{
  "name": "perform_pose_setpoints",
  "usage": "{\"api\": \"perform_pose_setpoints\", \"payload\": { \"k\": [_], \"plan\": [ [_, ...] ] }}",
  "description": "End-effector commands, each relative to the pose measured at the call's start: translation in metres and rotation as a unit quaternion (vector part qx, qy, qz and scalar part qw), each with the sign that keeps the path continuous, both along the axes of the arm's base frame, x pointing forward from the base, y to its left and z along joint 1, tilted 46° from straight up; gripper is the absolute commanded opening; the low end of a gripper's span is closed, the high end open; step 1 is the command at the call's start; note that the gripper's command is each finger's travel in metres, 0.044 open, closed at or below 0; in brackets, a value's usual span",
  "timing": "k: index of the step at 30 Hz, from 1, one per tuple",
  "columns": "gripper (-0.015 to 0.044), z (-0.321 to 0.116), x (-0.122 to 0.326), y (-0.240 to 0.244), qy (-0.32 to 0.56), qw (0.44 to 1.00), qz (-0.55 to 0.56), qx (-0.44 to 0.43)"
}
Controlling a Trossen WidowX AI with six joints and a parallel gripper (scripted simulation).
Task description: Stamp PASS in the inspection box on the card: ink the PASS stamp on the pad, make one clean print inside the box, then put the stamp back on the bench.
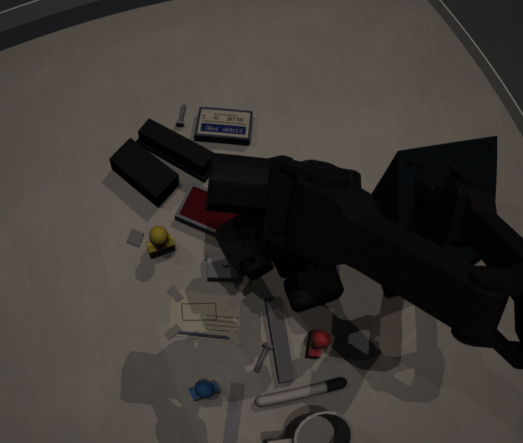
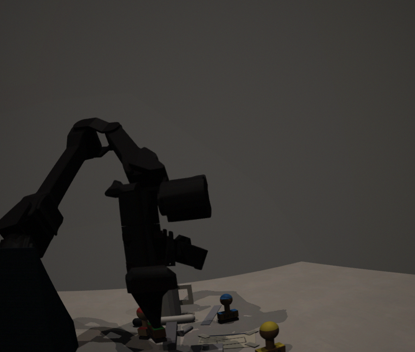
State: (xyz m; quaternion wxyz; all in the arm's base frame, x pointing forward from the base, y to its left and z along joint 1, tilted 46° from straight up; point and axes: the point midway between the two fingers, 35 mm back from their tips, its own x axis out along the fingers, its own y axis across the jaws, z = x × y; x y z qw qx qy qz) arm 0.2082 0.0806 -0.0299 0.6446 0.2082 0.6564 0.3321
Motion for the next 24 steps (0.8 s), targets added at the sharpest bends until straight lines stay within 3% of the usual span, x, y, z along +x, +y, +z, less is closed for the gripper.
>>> {"api": "perform_pose_setpoints", "payload": {
  "k": [1, 24],
  "plan": [
    [0.0, 0.0011, -0.0003, -0.002, 0.0, 1.0, 0.002, -0.003],
    [0.0, 0.0093, 0.0002, -0.0096, 0.0, 1.0, 0.003, -0.004]
  ]
}}
